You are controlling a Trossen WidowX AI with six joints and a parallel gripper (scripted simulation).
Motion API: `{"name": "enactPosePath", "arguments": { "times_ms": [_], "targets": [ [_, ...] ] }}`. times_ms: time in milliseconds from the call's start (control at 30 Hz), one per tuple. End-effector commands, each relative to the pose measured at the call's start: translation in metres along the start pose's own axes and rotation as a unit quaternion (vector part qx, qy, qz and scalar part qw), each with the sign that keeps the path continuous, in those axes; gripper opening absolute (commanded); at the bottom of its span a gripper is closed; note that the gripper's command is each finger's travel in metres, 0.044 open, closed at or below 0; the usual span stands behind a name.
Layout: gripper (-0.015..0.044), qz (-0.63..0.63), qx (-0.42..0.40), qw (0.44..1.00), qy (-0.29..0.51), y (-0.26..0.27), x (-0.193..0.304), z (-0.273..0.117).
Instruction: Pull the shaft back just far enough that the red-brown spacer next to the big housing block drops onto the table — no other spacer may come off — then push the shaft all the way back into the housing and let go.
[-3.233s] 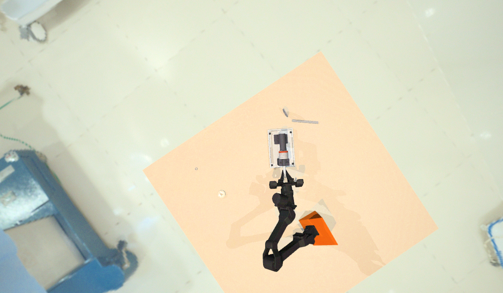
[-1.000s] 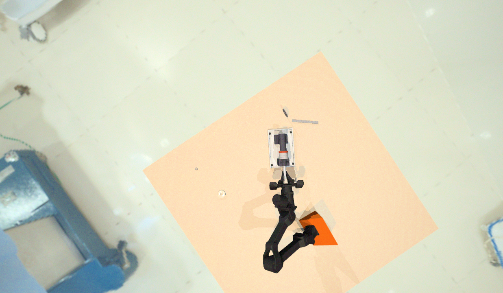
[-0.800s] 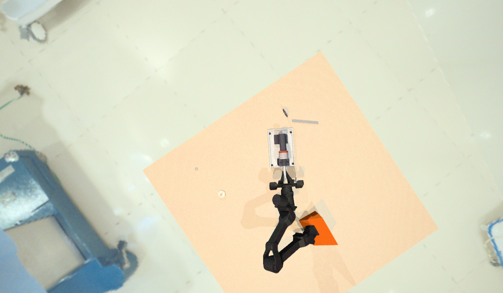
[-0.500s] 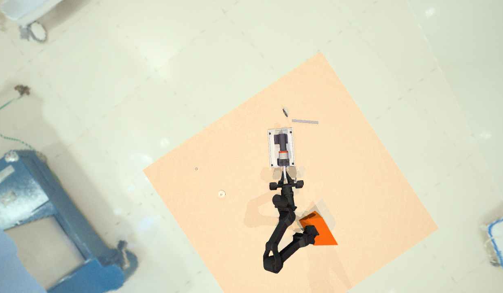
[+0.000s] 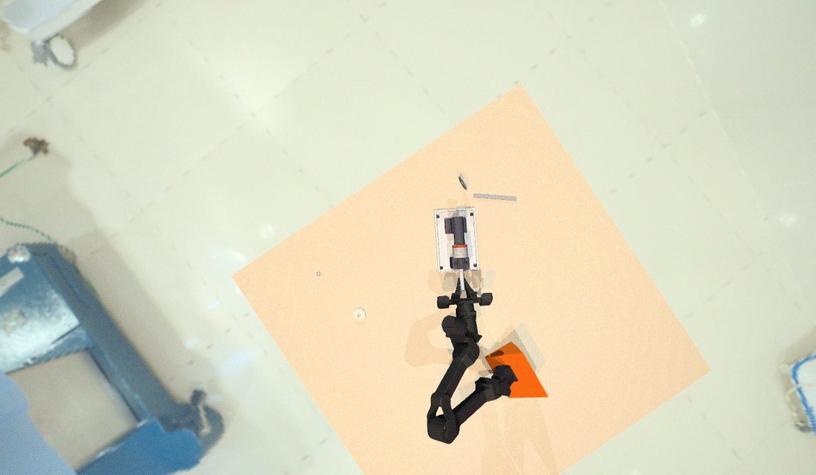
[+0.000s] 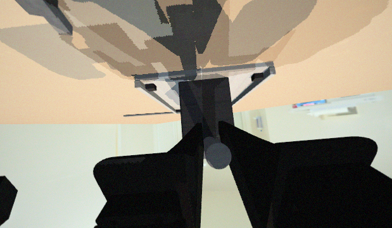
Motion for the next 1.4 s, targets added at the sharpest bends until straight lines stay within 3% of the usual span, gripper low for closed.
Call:
{"name": "enactPosePath", "arguments": {
  "times_ms": [0, 1367],
  "targets": [
    [0.0, 0.002, 0.001, 1.0, -0.001, -0.0003, -0.0005, -0.0005],
    [0.0, 0.002, 0.001, 1.0, -0.001, -0.0005, -0.0023, -0.0035]
  ]
}}
Point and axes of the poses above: the point midway between the two fingers, 35 mm back from their tips, its own z axis out along the fingers, its own y axis across the jaws, x = y × z, the point moved 4 cm from there along -z, back along the fingers, and after that the axes turned 9 degrees about -z, right-handed, at the moved point
